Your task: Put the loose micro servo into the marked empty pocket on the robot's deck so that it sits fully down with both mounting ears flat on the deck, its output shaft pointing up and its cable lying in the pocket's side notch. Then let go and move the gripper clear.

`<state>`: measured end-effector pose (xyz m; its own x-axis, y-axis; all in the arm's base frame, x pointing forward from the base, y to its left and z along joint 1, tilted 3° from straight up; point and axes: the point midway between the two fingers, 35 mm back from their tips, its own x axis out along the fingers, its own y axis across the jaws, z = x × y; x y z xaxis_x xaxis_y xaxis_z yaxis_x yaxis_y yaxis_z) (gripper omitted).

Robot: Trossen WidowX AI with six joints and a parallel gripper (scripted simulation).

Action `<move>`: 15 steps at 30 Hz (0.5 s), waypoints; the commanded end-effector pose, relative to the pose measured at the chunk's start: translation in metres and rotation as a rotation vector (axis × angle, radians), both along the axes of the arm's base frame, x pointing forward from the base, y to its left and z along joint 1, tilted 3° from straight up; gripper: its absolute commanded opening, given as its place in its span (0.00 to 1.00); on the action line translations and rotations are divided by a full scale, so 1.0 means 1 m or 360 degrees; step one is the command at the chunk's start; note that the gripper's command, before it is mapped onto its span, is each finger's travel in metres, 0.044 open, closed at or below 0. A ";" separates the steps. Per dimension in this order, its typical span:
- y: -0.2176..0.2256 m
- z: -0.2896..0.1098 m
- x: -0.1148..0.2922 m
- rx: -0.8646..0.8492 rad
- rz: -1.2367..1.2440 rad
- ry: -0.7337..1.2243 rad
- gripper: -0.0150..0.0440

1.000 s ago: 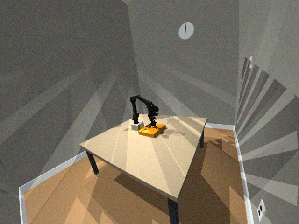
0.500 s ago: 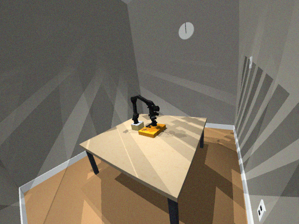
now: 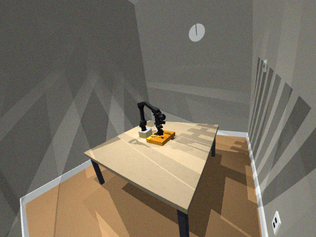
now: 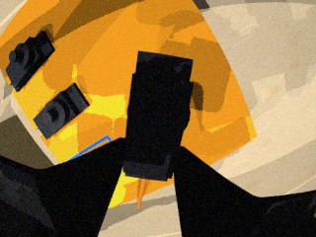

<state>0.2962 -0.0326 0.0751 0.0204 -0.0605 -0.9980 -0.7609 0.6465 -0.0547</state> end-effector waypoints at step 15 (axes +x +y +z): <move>-0.017 0.003 0.000 0.0006 -0.0495 -0.0036 0.25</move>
